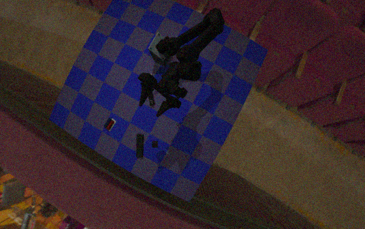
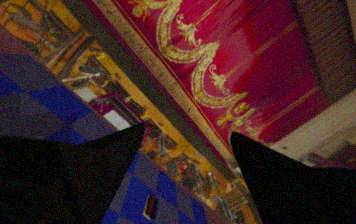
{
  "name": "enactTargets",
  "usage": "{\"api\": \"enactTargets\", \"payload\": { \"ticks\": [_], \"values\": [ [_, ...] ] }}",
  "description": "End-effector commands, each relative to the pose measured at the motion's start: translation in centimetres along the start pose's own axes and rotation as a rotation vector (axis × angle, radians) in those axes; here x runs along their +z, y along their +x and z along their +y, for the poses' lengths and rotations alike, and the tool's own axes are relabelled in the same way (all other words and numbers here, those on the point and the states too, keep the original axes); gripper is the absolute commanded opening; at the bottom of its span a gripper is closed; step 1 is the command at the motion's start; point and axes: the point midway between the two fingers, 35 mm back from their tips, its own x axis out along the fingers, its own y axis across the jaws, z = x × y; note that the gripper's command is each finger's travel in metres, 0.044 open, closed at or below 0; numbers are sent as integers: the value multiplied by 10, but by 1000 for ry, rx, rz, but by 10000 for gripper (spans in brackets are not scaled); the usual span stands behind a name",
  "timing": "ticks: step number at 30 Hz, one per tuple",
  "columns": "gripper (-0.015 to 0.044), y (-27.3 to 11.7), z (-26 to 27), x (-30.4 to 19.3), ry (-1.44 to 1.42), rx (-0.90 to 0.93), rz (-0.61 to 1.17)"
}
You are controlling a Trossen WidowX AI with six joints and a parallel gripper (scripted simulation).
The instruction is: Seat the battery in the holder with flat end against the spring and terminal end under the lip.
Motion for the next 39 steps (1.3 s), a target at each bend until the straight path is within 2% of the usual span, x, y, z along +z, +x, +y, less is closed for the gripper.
{"api": "enactTargets", "payload": {
  "ticks": [1, 6, 11, 15, 18, 20, 29, 39],
  "values": [
    [374, 2, 0, -5, -6, 4, 22],
    [243, 7, -1, -124, -79, 132, 511],
    [111, -45, 7, -228, 11, 348, 1011],
    [6, -107, 25, -267, 239, 555, 1345],
    [0, -147, 41, -267, 482, 696, 1519],
    [0, -155, 45, -264, 554, 728, 1553],
    [0, -155, 46, -265, 557, 729, 1554],
    [0, -160, 92, -309, 555, 725, 1553]
  ]
}}
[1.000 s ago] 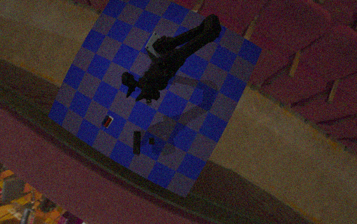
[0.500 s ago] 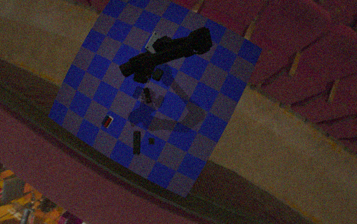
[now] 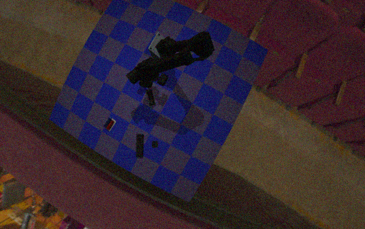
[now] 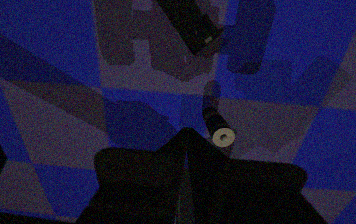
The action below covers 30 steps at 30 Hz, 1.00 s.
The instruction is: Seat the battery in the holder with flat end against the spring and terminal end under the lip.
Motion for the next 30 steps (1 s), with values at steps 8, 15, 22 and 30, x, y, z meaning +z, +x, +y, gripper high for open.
{"api": "enactTargets", "payload": {
  "ticks": [8, 15, 22, 30],
  "values": [
    [0, 33, 2, -7, 7, 18, 6],
    [0, 32, -9, -5, 8, 14, 5],
    [0, 32, -21, -4, 8, 12, 5],
    [0, 32, -34, -4, 8, 11, 5]
  ]
}}
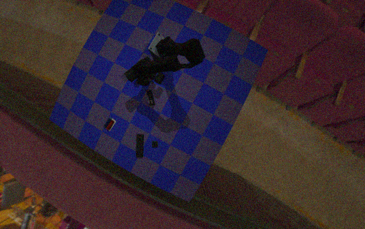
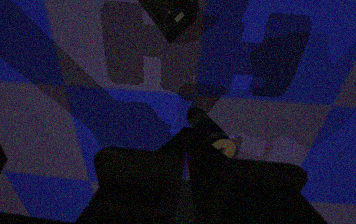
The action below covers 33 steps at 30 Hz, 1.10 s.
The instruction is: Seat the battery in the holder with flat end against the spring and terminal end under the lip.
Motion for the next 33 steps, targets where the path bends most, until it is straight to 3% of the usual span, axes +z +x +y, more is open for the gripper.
{"api": "enactTargets", "payload": {
  "ticks": [1, 22, 33],
  "values": [
    [0, -1, -7, 3, -10, -9, -4],
    [0, 0, -32, -2, 0, 4, 0],
    [0, -79, -35, 0, -11, -7, -3]
  ]
}}
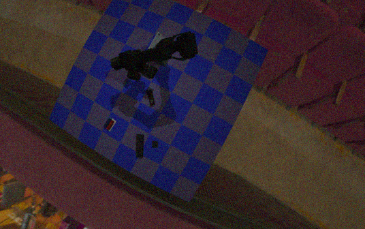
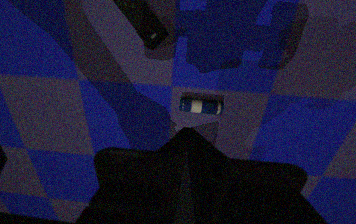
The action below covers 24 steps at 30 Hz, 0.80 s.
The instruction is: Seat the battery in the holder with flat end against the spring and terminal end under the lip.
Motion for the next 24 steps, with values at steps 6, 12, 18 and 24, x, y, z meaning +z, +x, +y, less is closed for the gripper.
{"api": "enactTargets", "payload": {
  "ticks": [6, 12, 18, 24],
  "values": [
    [0, -19, 0, -1, -9, -5, 3],
    [0, -16, 1, -2, -3, 1, 1],
    [158, 1, -6, 0, 389, 2, 3],
    [237, 24, -14, 0, 919, 0, 3]
  ]
}}
